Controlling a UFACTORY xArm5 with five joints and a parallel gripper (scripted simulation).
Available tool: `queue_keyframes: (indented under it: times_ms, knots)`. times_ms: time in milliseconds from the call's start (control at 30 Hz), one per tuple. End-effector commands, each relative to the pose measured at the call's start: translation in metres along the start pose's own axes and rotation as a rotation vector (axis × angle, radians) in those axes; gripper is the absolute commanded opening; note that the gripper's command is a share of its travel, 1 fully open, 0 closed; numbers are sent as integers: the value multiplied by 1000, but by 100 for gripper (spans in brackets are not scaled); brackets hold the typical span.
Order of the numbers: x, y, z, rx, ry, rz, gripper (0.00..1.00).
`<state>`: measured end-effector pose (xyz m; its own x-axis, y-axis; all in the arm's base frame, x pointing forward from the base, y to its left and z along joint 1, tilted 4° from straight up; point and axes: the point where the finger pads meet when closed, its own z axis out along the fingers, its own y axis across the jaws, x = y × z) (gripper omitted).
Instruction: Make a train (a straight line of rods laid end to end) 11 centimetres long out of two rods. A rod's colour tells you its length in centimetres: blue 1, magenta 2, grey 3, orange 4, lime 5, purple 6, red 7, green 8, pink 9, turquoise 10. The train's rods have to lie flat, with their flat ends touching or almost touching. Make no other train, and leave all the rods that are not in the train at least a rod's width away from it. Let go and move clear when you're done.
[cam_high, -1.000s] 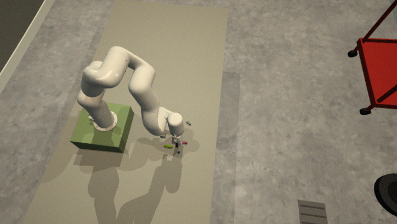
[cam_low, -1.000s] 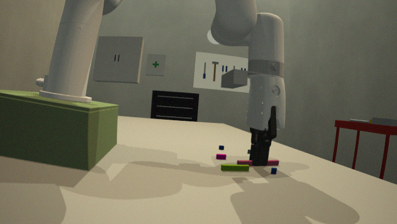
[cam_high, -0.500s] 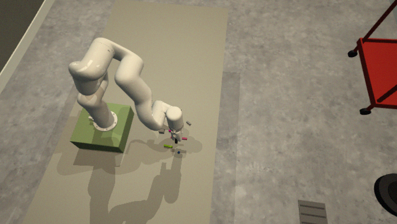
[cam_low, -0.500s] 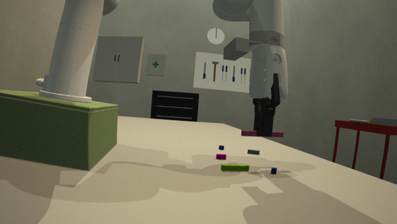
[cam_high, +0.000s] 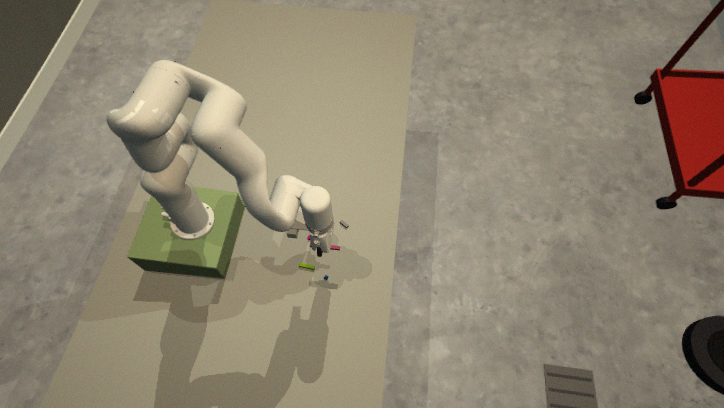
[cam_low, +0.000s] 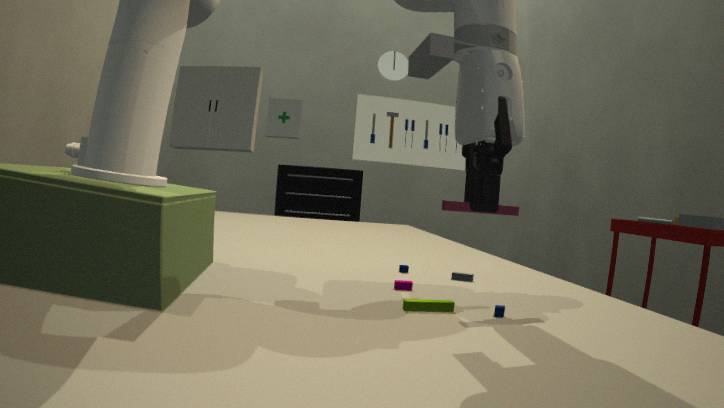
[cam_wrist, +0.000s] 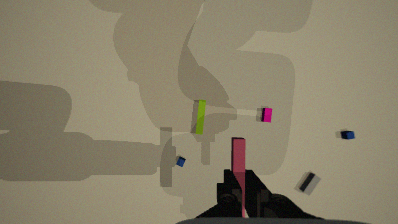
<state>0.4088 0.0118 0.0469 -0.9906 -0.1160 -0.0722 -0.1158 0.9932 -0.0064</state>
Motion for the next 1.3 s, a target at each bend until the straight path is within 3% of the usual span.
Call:
queue_keyframes:
  times_ms: [0, 200, 800, 1033, 1267]
  knots:
    - [-1, 4, -2, 0, -4, 7, 4]
    - [6, 55, -3, -10, -4, 95, 4]
    - [6, 56, -1, -10, -4, 98, 4]
    - [6, 56, 10, -10, -4, 98, 4]
    - [6, 56, 38, -10, -4, 98, 4]
